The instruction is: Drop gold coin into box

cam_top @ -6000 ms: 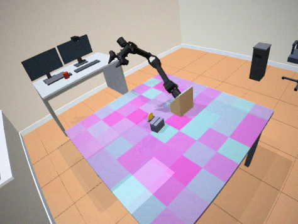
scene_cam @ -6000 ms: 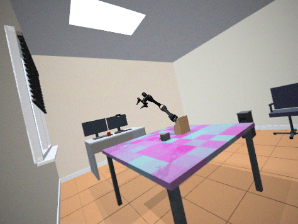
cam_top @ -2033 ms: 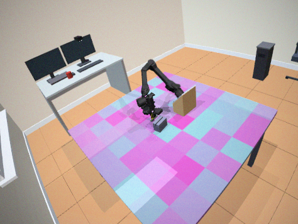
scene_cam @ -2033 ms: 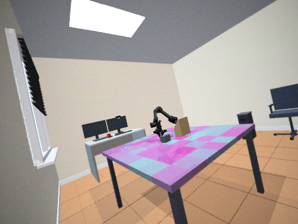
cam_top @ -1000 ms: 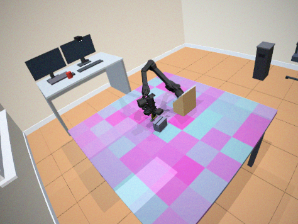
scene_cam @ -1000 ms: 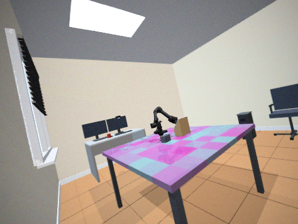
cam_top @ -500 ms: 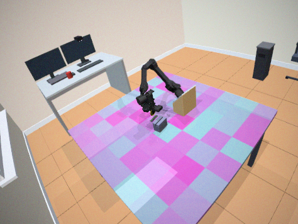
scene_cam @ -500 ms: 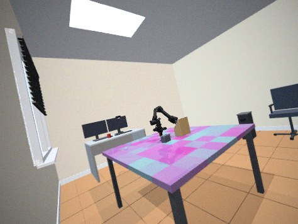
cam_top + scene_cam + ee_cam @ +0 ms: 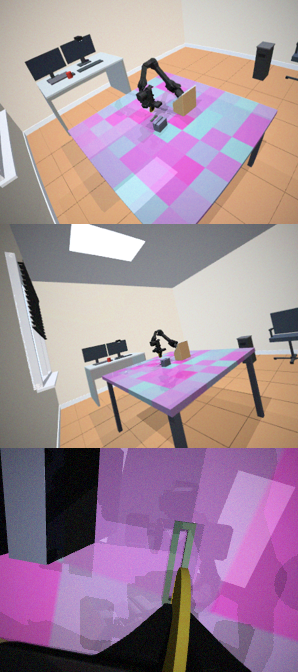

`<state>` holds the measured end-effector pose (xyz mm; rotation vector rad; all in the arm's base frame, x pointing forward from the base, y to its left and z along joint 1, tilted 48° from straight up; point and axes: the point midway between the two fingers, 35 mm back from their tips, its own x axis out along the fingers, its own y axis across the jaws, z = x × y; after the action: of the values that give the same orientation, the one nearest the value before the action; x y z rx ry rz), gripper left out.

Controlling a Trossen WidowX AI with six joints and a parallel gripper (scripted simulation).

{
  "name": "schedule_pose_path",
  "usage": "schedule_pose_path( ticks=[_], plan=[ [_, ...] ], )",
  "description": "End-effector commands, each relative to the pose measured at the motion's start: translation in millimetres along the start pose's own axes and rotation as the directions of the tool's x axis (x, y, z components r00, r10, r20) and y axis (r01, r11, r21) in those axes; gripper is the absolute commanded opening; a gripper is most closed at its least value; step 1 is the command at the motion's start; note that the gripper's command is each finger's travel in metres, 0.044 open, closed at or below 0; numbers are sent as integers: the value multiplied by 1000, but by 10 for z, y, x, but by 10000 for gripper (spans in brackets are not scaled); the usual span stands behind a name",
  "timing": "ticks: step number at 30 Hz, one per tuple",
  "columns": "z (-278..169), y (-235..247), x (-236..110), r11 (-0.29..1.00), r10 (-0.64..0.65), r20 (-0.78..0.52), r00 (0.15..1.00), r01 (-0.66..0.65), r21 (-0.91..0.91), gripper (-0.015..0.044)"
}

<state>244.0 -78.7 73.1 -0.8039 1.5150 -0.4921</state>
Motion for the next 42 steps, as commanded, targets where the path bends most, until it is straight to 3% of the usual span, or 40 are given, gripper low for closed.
schedule_pose_path(
  ticks=[1, 14, 42],
  plan=[
    [-7, -22, -115, 1000, -6, 2, 1000, 6, 7, 0],
    [66, -109, -167, 1000, -8, 2, 1000, 8, 23, 0],
    [433, 514, -179, 1000, 5, 7, 1000, -5, 22, 0]
  ],
)
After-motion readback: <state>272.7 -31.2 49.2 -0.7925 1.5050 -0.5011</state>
